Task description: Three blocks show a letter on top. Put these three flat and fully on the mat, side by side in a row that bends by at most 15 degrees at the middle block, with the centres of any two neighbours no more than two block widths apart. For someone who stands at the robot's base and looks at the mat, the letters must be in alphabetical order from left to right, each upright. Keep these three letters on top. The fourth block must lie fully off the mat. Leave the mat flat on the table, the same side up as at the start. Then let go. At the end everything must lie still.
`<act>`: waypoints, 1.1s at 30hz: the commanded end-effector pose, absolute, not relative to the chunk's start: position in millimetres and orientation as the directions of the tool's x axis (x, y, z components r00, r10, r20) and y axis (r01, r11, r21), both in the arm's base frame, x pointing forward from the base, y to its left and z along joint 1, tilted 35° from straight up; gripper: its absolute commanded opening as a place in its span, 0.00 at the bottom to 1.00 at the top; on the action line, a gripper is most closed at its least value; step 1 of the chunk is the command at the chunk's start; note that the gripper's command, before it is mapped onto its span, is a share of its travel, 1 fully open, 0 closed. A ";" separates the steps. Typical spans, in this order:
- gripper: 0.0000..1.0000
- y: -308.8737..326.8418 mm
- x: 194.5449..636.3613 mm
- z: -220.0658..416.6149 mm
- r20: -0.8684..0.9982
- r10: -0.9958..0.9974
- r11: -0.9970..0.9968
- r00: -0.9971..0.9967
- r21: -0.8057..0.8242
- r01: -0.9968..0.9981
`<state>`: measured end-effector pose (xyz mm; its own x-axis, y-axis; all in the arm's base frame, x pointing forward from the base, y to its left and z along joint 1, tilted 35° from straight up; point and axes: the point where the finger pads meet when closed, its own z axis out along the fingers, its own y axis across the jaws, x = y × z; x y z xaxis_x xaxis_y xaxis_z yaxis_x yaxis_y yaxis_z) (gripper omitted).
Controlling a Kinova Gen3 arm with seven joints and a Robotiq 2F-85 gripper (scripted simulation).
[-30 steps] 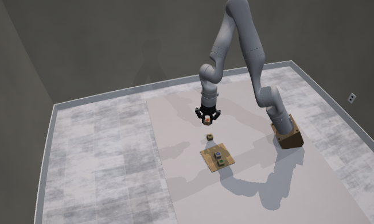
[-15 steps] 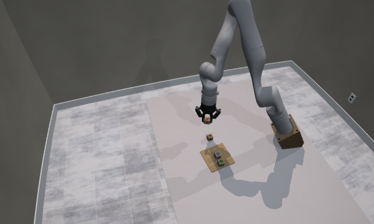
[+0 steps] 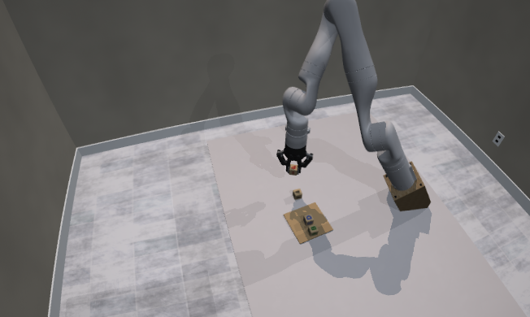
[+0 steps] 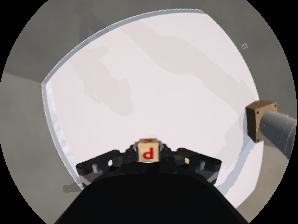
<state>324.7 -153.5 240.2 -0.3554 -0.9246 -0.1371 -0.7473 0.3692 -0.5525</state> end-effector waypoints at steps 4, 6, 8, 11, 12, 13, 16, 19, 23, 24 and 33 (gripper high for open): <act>0.26 -153.8 324.7 240.5 -0.138 -0.924 0.370 -0.356 -0.553 -0.747; 0.26 -153.8 324.7 240.5 -0.138 -0.924 0.370 -0.356 -0.553 -0.747; 0.26 -153.8 324.7 240.5 -0.138 -0.924 0.370 -0.356 -0.553 -0.747; 0.26 -153.8 324.7 240.5 -0.138 -0.924 0.370 -0.356 -0.553 -0.747; 0.26 -153.8 324.7 240.5 -0.138 -0.924 0.370 -0.356 -0.553 -0.746; 0.26 -153.7 324.7 240.5 -0.138 -0.924 0.370 -0.356 -0.553 -0.746; 0.26 -153.3 324.8 240.6 -0.140 -0.923 0.374 -0.359 -0.553 -0.745; 0.26 -152.2 324.9 240.8 -0.146 -0.919 0.382 -0.366 -0.552 -0.741; 0.26 -149.4 325.4 241.3 -0.161 -0.910 0.405 -0.382 -0.549 -0.731; 0.26 -149.4 325.4 241.3 -0.161 -0.910 0.405 -0.382 -0.549 -0.731; 0.26 -138.1 326.9 243.0 -0.221 -0.867 0.490 -0.446 -0.534 -0.689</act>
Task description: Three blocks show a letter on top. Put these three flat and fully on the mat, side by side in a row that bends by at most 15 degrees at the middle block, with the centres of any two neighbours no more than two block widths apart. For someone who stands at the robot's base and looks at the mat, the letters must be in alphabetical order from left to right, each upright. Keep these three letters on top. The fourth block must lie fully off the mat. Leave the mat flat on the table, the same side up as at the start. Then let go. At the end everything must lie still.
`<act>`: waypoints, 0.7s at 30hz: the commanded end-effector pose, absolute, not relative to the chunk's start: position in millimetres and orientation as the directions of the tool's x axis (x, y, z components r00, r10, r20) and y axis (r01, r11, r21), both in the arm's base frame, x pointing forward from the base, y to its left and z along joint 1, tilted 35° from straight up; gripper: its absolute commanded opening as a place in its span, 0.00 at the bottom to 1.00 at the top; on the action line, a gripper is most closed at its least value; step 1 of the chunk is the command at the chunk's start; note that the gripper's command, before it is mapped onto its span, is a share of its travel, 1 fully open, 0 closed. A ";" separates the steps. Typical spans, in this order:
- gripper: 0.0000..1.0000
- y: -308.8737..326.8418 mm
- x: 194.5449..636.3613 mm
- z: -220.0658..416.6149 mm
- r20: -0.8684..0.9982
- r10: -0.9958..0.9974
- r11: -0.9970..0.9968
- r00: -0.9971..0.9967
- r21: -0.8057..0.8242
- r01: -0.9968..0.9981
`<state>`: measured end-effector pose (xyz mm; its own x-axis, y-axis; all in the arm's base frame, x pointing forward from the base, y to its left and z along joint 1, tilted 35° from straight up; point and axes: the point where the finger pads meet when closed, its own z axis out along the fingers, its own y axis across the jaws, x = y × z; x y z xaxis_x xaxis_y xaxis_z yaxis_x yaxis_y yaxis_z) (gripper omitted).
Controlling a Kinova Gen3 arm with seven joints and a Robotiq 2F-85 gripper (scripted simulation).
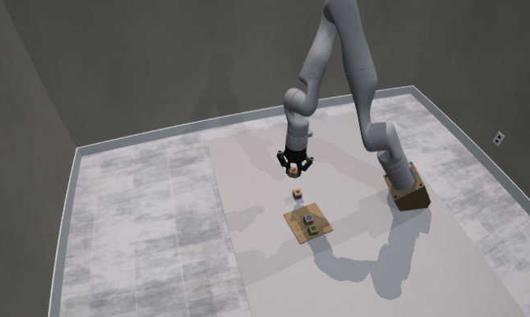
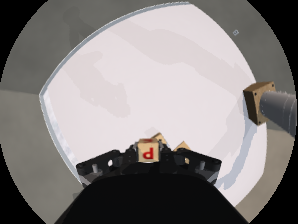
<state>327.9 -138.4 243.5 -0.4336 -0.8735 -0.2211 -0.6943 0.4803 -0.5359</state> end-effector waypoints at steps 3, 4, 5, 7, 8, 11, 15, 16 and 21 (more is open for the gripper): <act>0.26 -132.0 327.6 243.8 -0.252 -0.841 0.535 -0.479 -0.523 -0.664; 0.26 -129.8 327.8 244.1 -0.263 -0.830 0.551 -0.491 -0.518 -0.654; 0.26 -127.4 328.0 244.3 -0.274 -0.819 0.567 -0.503 -0.513 -0.644; 0.26 -122.5 328.3 244.8 -0.298 -0.795 0.602 -0.529 -0.502 -0.621; 0.26 -122.5 328.3 244.8 -0.298 -0.795 0.602 -0.529 -0.502 -0.621; 0.26 -117.3 328.6 245.2 -0.323 -0.767 0.637 -0.555 -0.488 -0.596; 0.26 -106.1 328.8 245.7 -0.373 -0.701 0.709 -0.608 -0.455 -0.539; 0.26 -103.2 328.8 245.7 -0.385 -0.683 0.727 -0.621 -0.446 -0.523; 0.26 -88.6 328.2 245.2 -0.441 -0.583 0.809 -0.682 -0.392 -0.437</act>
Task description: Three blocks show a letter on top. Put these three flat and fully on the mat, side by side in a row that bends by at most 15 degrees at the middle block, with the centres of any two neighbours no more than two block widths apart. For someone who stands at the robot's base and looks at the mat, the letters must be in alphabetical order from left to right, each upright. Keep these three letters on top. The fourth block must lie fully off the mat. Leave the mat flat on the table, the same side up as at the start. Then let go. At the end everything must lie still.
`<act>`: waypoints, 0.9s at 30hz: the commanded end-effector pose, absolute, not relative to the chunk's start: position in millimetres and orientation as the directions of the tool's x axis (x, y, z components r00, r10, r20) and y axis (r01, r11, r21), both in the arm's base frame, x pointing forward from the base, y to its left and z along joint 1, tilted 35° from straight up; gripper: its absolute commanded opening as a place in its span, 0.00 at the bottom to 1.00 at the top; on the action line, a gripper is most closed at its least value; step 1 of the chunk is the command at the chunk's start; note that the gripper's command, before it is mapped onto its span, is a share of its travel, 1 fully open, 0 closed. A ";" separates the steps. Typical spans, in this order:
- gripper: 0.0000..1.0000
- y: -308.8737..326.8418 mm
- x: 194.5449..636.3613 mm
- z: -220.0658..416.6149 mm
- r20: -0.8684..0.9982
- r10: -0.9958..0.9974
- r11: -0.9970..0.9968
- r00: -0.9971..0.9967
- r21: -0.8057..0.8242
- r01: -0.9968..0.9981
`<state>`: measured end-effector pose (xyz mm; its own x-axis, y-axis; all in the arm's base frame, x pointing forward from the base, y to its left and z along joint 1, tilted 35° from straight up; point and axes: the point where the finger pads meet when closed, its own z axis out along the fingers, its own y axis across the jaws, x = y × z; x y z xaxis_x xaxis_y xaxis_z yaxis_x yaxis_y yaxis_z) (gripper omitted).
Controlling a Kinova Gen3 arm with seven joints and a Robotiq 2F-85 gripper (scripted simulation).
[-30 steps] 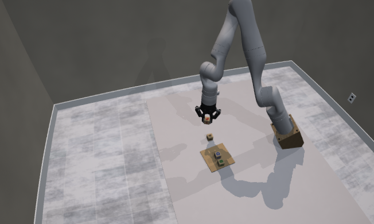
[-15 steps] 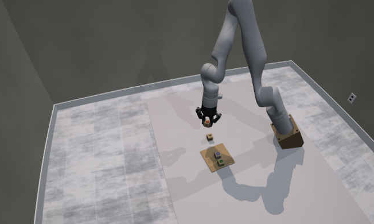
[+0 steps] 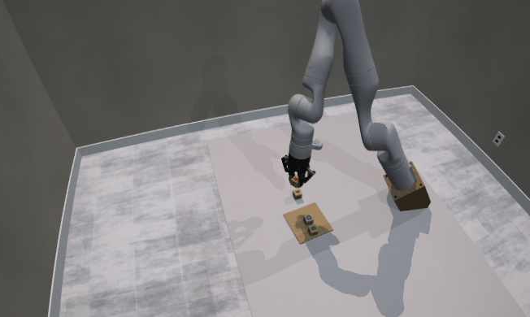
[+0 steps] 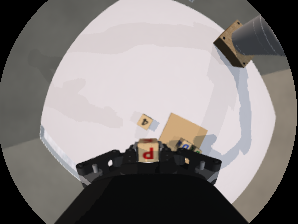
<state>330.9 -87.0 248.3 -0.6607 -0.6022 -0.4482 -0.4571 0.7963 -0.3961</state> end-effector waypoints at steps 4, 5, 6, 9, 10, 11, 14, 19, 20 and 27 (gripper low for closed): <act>0.26 -79.9 327.5 244.2 -0.471 -0.517 0.853 -0.715 -0.356 -0.382; 0.26 -79.9 327.5 244.2 -0.471 -0.517 0.853 -0.715 -0.356 -0.382; 0.26 -77.1 327.1 243.8 -0.479 -0.495 0.866 -0.725 -0.344 -0.363; 0.26 -69.0 326.0 242.2 -0.503 -0.427 0.901 -0.752 -0.307 -0.307; 0.26 -66.5 325.6 241.6 -0.509 -0.405 0.911 -0.759 -0.295 -0.288; 0.26 -63.9 325.2 241.0 -0.515 -0.383 0.921 -0.767 -0.283 -0.270; 0.26 -56.9 323.8 238.9 -0.531 -0.318 0.945 -0.785 -0.247 -0.216; 0.26 -47.0 321.4 235.0 -0.547 -0.222 0.972 -0.807 -0.195 -0.134; 0.26 -45.3 320.9 234.3 -0.550 -0.204 0.975 -0.810 -0.186 -0.120; 0.26 -38.4 318.7 230.8 -0.557 -0.131 0.987 -0.820 -0.147 -0.058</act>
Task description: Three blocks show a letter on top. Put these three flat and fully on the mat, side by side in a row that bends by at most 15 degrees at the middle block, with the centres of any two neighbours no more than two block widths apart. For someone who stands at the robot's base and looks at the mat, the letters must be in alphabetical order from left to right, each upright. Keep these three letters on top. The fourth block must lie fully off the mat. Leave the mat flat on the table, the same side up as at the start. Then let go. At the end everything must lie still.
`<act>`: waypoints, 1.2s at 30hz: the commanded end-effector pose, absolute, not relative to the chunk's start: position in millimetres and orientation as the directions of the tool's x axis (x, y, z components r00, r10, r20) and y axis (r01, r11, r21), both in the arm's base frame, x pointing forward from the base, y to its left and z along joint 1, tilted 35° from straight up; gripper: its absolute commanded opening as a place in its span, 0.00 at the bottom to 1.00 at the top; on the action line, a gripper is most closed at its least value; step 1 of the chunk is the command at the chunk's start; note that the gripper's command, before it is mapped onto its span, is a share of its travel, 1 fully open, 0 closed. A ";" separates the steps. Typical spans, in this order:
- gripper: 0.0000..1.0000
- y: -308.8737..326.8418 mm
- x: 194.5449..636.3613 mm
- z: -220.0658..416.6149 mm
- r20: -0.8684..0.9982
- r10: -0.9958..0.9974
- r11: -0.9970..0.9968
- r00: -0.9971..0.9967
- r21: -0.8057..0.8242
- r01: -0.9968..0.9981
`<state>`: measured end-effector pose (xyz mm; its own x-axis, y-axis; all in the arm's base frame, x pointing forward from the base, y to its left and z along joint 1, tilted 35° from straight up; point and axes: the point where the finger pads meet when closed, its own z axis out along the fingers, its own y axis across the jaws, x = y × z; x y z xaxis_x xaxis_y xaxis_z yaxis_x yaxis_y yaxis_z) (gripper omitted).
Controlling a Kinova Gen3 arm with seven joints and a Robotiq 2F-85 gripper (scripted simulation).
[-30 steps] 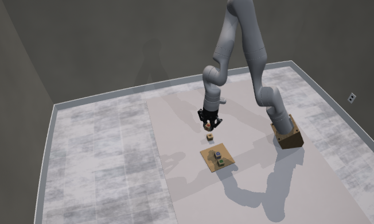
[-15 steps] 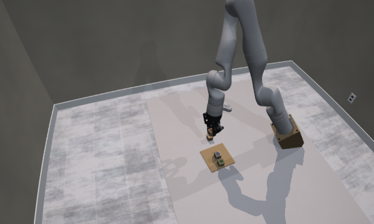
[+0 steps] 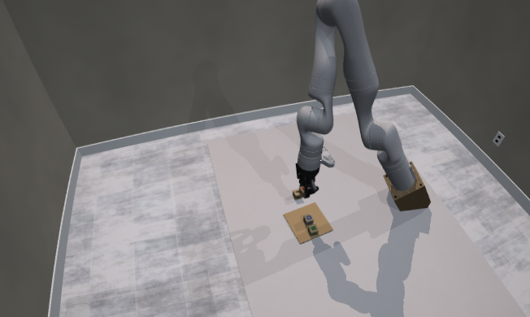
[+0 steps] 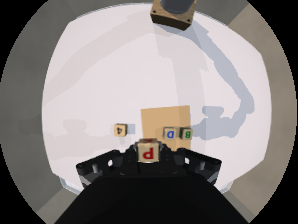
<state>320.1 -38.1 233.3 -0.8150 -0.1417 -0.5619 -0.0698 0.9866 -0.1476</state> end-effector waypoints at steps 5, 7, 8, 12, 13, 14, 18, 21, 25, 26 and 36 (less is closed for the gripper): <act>0.26 -33.9 317.1 228.1 -0.559 -0.082 0.992 -0.825 -0.122 -0.016; 0.26 -32.8 316.7 227.4 -0.560 -0.068 0.993 -0.826 -0.115 -0.004; 0.26 -32.3 316.5 227.1 -0.560 -0.063 0.994 -0.826 -0.112 0.000; 0.26 -31.6 316.2 226.7 -0.560 -0.055 0.994 -0.827 -0.108 0.007; 0.26 -31.3 316.1 226.5 -0.560 -0.052 0.994 -0.827 -0.106 0.010; 0.26 -31.1 316.1 226.4 -0.560 -0.050 0.994 -0.827 -0.105 0.011; 0.26 -30.8 315.9 226.1 -0.560 -0.046 0.995 -0.827 -0.103 0.015; 0.26 -30.8 315.9 226.1 -0.560 -0.046 0.995 -0.827 -0.103 0.015; 0.26 -30.8 315.9 226.1 -0.560 -0.046 0.995 -0.827 -0.103 0.015; 0.26 -30.8 315.9 226.1 -0.560 -0.046 0.995 -0.827 -0.103 0.015; 0.26 -30.8 315.9 226.1 -0.560 -0.046 0.995 -0.827 -0.103 0.015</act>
<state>315.8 -30.8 225.9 -0.8274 -0.0458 -0.5598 0.0149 0.9945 -0.1035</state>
